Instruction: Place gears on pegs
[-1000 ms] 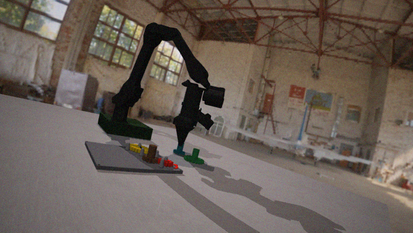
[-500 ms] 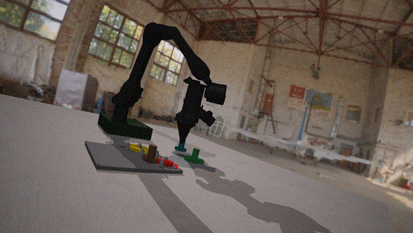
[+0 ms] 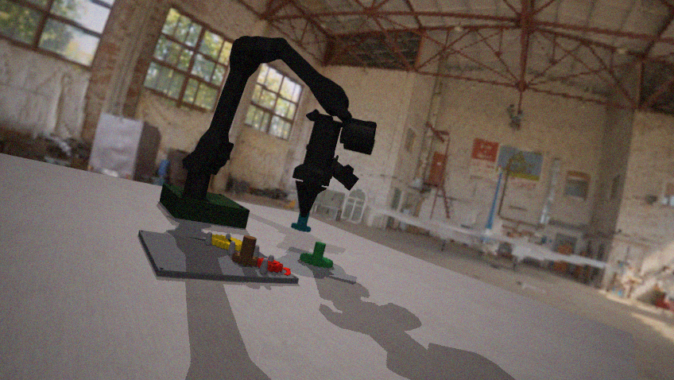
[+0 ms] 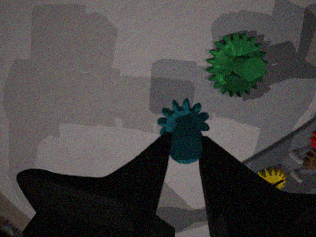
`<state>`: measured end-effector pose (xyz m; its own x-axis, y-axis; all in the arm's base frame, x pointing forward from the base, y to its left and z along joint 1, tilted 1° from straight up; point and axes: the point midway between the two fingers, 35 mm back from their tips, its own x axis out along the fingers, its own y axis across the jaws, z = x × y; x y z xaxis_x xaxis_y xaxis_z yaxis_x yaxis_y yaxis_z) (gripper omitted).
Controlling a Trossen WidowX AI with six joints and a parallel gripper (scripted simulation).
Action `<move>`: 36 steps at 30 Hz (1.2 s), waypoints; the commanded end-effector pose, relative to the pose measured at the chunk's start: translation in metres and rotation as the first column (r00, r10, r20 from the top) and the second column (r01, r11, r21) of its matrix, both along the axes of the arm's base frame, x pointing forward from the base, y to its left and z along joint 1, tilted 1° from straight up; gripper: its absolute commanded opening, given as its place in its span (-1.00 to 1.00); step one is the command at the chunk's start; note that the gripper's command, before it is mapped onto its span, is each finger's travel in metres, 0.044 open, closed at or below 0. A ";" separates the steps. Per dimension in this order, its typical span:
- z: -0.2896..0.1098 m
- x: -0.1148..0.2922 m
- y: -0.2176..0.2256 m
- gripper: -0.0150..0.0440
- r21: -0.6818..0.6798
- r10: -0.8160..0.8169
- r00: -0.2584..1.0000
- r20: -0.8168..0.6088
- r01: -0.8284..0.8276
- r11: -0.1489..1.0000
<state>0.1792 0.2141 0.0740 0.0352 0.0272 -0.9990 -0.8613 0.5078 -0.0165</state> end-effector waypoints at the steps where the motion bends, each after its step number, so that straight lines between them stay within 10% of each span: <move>1: 0.011 0.000 0.000 -0.49 -0.001 -0.005 1.000 0.001 0.005 1.000; 36: 0.095 -0.011 -0.012 -0.49 -0.002 -0.005 1.000 0.000 0.005 1.000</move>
<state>0.1696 0.2037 0.1641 0.0357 0.0279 -0.9990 -0.8613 0.5078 -0.0166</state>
